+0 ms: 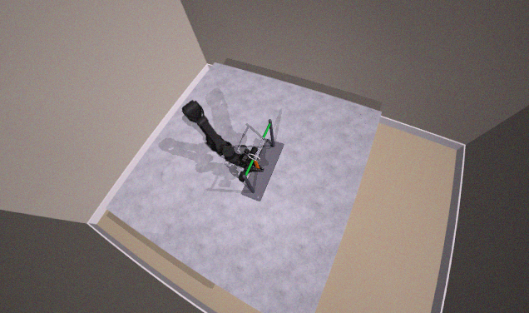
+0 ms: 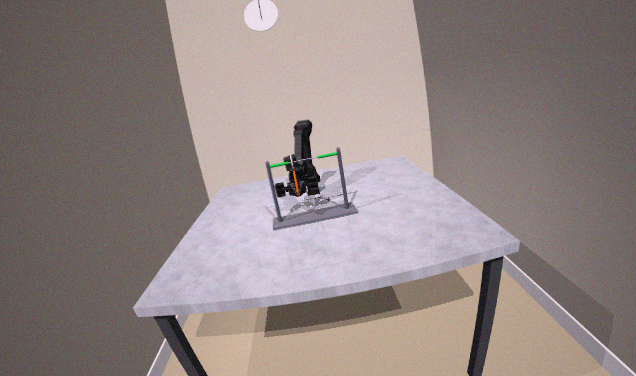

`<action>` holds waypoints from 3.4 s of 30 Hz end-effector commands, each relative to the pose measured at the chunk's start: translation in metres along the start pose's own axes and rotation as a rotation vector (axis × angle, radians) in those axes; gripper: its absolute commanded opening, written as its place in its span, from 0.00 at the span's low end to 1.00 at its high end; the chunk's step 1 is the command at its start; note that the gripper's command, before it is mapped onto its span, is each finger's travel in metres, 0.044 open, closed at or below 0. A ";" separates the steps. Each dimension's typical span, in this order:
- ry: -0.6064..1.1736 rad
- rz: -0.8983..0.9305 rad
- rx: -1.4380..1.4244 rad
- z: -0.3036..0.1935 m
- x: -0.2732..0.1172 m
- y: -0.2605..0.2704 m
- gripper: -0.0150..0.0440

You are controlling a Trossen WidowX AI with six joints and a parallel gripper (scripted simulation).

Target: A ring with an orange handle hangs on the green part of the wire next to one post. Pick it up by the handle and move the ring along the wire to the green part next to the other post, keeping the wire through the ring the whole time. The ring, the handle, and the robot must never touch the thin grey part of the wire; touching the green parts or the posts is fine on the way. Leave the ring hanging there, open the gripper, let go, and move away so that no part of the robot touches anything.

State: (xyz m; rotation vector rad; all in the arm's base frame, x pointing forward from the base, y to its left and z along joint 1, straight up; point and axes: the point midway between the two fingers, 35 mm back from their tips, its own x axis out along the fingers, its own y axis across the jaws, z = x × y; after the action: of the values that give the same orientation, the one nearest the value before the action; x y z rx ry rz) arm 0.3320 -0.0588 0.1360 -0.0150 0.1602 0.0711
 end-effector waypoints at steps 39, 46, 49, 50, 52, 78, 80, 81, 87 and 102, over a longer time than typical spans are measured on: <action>0.178 -0.057 0.059 0.001 -0.019 0.046 0.00; 0.177 0.003 0.013 0.001 -0.018 0.047 0.00; 0.177 0.030 -0.008 0.001 -0.018 0.048 0.00; 0.177 0.039 -0.014 0.001 -0.019 0.048 0.00; 0.176 0.055 -0.026 0.001 -0.019 0.049 0.00; 0.171 0.101 -0.050 -0.001 -0.022 0.071 0.00; 0.170 0.095 -0.044 -0.001 -0.022 0.073 0.00; 0.170 0.092 -0.041 -0.001 -0.022 0.075 0.00; 0.168 0.074 -0.022 -0.001 -0.022 0.083 0.00; 0.164 0.050 0.006 -0.001 -0.022 0.101 0.00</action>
State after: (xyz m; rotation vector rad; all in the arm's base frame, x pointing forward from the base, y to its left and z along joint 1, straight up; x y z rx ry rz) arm 0.3030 0.0381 0.1377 -0.0179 0.3260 0.1263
